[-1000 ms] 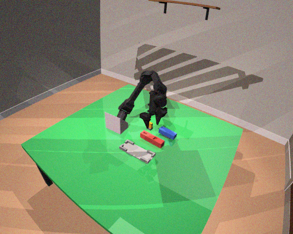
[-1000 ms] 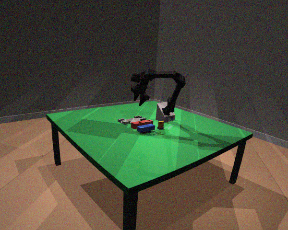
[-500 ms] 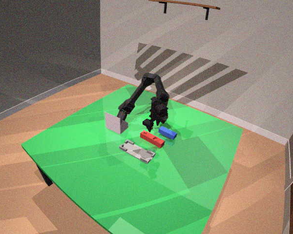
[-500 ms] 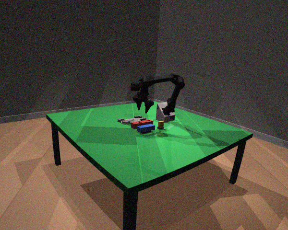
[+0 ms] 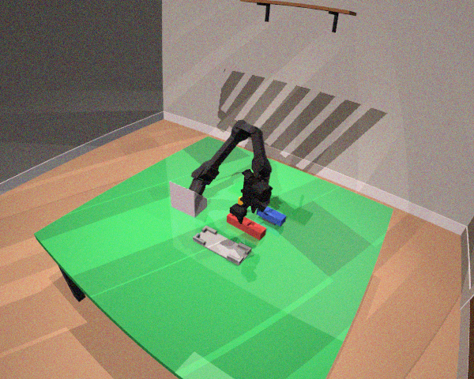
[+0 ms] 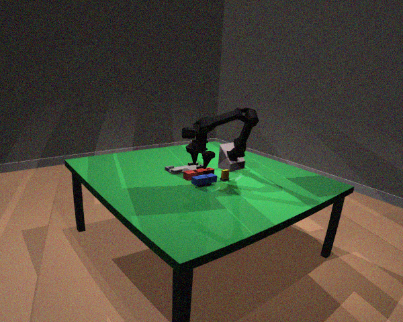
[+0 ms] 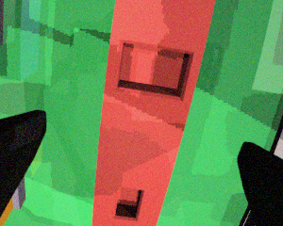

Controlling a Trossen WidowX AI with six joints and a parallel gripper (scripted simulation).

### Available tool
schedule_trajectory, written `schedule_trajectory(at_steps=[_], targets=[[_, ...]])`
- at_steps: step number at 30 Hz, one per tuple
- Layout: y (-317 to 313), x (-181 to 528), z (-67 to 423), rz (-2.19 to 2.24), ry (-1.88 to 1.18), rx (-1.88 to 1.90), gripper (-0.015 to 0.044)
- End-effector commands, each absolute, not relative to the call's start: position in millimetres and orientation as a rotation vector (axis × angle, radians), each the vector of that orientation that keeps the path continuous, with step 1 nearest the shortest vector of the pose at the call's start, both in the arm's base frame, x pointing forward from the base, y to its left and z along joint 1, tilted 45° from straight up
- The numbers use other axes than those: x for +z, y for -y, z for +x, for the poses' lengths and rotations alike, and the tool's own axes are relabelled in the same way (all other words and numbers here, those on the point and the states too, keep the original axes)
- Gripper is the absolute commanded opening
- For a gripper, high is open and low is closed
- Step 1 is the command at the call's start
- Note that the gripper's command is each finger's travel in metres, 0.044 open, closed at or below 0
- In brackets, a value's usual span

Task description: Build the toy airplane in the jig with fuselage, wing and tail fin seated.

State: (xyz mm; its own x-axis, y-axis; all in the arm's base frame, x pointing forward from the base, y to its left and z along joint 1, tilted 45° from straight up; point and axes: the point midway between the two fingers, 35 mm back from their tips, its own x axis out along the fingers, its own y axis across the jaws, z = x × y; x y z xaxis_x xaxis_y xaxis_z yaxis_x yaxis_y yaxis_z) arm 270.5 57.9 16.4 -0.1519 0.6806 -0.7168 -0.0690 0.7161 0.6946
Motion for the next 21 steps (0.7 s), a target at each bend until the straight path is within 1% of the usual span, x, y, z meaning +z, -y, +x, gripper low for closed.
schedule_trajectory(at_steps=[1, 21], targets=[[-62.6, 12.0, 268.4, 0.513, -1.604, 0.706, 0.0440], [-84.4, -10.8, 264.2, 0.513, -1.604, 0.706, 0.0440]])
